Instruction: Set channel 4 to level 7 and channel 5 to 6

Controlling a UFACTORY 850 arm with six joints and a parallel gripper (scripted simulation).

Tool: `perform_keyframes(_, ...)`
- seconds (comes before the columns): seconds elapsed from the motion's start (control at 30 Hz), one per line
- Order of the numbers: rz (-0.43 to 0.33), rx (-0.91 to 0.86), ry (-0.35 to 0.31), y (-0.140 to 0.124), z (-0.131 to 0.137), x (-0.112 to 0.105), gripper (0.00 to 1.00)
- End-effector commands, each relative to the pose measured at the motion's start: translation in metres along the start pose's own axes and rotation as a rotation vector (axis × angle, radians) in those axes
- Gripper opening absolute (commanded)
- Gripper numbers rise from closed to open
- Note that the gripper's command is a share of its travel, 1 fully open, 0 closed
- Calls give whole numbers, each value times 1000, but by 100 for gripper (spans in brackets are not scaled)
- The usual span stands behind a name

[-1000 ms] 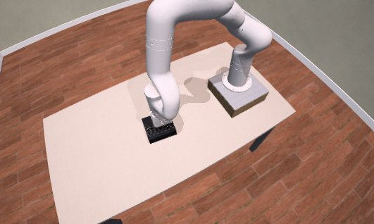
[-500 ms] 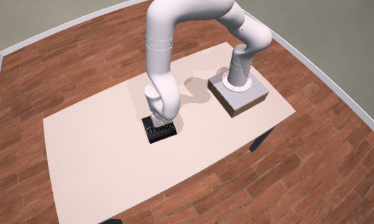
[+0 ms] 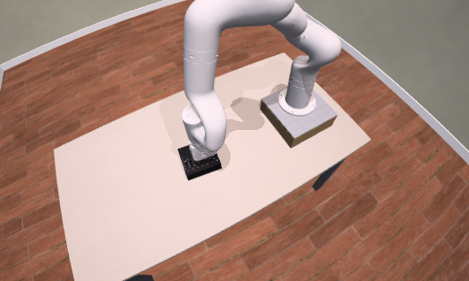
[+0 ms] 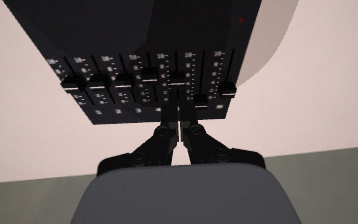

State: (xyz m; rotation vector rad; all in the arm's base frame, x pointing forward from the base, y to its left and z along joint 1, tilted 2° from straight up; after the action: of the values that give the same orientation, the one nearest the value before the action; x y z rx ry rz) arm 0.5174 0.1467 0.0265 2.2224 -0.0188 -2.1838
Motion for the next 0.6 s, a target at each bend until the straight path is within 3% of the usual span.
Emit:
perform_keyframes(0.0, -1, 0, 2, 0, -1, -1, 0)
perform_keyframes(0.57, 0, 0, 2, 0, -1, -35, 0)
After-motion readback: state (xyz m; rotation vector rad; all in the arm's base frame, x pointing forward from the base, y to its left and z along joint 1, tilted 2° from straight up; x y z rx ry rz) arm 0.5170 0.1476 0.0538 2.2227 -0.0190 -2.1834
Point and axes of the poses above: the point where the finger pads meet when closed, its own x axis out along the fingers, its own z axis across the jaws, y = z × x, the point moved 3 cm from there along -x, back along the fingers, and after that the axes turned 2 degrees about x, right-handed, at the moved point
